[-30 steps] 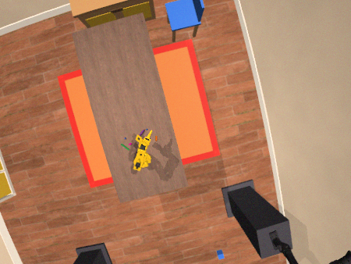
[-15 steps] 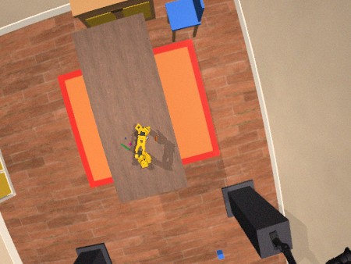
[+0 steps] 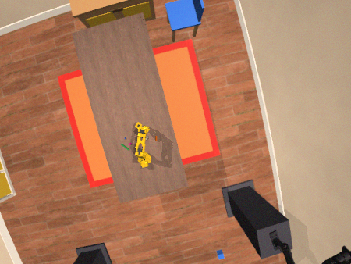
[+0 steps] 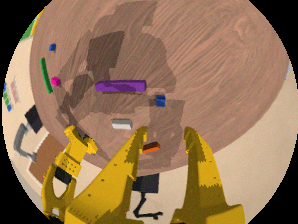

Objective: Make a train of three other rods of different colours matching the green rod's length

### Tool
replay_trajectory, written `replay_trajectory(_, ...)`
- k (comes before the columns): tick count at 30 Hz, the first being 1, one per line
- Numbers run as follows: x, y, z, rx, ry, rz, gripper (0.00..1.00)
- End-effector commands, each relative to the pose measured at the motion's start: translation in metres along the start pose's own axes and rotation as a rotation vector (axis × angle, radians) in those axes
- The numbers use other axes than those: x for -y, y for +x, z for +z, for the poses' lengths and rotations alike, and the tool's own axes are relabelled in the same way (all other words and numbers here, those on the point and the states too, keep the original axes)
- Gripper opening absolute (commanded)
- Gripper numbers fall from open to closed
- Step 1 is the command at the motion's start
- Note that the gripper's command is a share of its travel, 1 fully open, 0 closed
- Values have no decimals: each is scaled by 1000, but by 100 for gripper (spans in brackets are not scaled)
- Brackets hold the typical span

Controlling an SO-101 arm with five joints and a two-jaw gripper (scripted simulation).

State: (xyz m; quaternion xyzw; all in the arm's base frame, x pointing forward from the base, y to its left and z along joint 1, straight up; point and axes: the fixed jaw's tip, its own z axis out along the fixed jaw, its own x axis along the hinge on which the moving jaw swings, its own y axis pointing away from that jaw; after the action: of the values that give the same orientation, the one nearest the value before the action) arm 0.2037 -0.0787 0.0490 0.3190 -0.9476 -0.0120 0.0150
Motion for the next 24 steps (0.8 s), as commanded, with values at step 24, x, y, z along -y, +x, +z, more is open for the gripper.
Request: replay_trajectory(24,7,-9,-24,65,106,-10,19)
